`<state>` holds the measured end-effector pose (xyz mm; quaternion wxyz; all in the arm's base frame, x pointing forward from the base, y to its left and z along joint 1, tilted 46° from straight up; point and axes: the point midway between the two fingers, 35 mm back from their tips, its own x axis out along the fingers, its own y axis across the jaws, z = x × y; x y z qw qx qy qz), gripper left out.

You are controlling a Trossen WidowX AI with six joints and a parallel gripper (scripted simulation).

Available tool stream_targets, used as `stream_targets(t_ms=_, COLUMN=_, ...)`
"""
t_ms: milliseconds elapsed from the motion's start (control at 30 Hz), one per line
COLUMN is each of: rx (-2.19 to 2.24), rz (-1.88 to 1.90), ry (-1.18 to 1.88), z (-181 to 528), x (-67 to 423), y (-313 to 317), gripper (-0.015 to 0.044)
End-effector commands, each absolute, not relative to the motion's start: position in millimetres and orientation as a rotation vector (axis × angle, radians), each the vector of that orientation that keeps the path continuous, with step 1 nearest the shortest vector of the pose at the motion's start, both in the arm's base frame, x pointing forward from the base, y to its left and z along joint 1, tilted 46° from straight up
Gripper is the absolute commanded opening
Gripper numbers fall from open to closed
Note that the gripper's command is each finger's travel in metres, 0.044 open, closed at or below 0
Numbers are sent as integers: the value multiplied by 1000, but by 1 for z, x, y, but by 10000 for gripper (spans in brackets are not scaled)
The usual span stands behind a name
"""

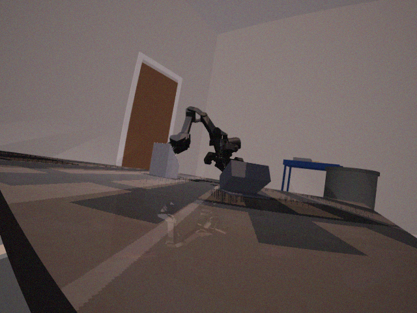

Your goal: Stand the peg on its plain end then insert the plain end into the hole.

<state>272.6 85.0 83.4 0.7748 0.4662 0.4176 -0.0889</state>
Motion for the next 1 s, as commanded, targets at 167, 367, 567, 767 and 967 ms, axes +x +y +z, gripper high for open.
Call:
stream_targets(t_ms=167, rx=997, rz=-235, ry=835, z=85, x=266, y=85, gripper=49)
stream_targets(t_ms=367, rx=988, rz=-260, ry=788, z=86, x=263, y=86, gripper=49)
stream_targets(t_ms=567, rx=978, rz=-285, ry=740, z=88, x=259, y=87, gripper=49)
stream_targets(t_ms=767, rx=968, rz=-309, ry=693, z=90, x=256, y=89, gripper=49)
stream_targets(t_ms=967, rx=958, rz=-333, ry=646, z=92, x=252, y=90, gripper=49)
